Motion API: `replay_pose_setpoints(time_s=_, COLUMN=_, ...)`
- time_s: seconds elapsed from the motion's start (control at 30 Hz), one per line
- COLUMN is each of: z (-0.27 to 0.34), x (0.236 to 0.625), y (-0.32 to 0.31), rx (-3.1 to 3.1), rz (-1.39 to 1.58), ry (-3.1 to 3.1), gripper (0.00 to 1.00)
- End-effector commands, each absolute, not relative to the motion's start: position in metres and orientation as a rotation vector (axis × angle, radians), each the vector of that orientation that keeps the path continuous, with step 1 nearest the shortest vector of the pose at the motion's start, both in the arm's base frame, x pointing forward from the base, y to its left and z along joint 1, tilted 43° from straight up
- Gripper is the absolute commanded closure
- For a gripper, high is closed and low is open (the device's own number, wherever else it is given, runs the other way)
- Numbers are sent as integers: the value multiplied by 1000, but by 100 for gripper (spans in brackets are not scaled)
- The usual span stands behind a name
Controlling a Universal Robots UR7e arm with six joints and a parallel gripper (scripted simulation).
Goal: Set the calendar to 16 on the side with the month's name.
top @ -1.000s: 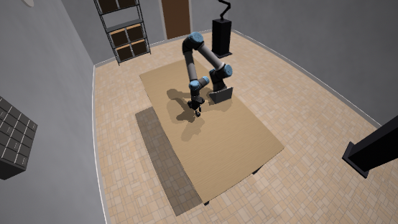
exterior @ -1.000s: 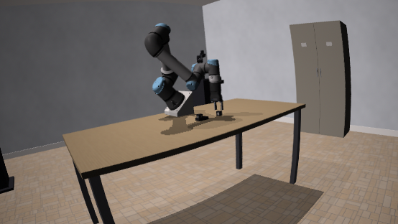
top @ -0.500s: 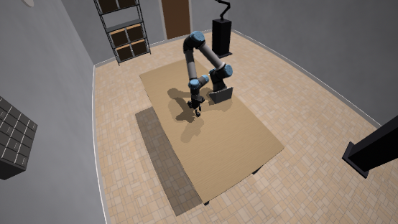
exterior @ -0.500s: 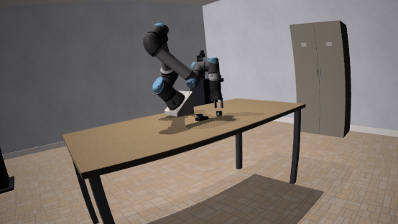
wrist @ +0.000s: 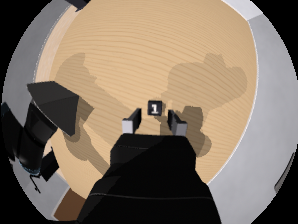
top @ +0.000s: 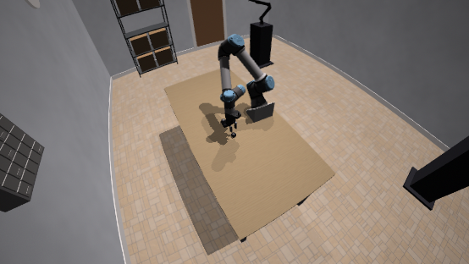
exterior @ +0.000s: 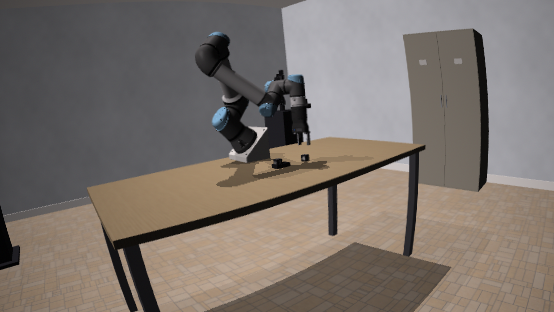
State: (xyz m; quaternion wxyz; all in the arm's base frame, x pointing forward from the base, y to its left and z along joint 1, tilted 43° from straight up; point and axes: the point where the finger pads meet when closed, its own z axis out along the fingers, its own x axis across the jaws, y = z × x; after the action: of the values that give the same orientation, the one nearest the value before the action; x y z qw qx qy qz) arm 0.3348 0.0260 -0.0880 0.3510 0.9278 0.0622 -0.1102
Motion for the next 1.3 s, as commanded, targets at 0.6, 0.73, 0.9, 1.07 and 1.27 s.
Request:
replay_pose_setpoints(time_s=0.6, z=-89, x=334, y=29, rx=2143, rz=-248, ry=186, gripper=13)
replay_pose_setpoints(time_s=0.73, z=-89, x=334, y=29, rx=2140, rz=-248, ry=186, gripper=13)
replay_pose_setpoints(time_s=0.9, z=-90, x=333, y=28, rx=2105, rz=-250, ry=184, gripper=13)
replay_pose_setpoints(time_s=1.07, z=-91, x=332, y=28, rx=2062, rz=-250, ry=184, gripper=13)
replay_pose_setpoints(time_s=1.27, z=-91, x=332, y=29, rx=1960, rz=-235, ry=192, gripper=13)
